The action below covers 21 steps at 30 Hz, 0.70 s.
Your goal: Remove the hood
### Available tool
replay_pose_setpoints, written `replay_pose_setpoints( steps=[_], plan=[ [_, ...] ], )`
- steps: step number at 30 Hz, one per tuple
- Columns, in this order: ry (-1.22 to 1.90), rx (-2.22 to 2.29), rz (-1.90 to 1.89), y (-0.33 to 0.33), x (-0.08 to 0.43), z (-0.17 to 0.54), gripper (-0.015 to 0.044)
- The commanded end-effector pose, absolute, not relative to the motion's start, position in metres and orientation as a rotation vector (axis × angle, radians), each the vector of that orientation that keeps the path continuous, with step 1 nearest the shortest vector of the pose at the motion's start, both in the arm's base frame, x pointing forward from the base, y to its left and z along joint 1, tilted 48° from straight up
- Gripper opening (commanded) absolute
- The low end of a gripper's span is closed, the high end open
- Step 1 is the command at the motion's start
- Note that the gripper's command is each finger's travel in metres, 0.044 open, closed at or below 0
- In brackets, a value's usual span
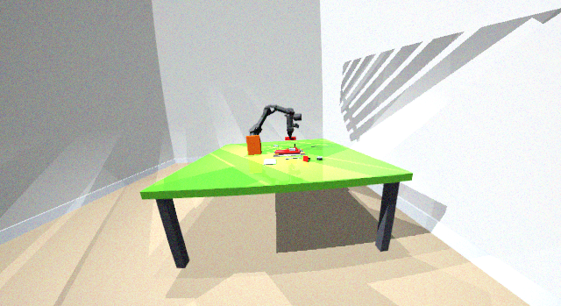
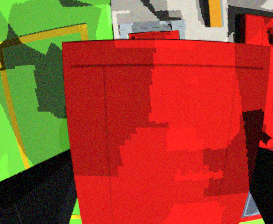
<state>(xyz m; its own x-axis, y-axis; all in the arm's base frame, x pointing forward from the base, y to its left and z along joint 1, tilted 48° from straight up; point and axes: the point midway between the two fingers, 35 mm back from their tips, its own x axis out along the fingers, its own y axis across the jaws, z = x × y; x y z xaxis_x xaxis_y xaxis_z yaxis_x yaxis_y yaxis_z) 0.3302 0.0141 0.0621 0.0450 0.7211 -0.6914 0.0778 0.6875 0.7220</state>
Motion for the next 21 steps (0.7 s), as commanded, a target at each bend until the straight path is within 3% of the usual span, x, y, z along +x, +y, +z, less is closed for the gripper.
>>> replay_pose_setpoints(
  steps=[1,21],
  plan=[
    [1.463,0.711,0.559,0.03,0.323,0.081,0.0],
    [1.46,0.718,0.576,0.072,0.299,0.122,0.0]
  ],
)
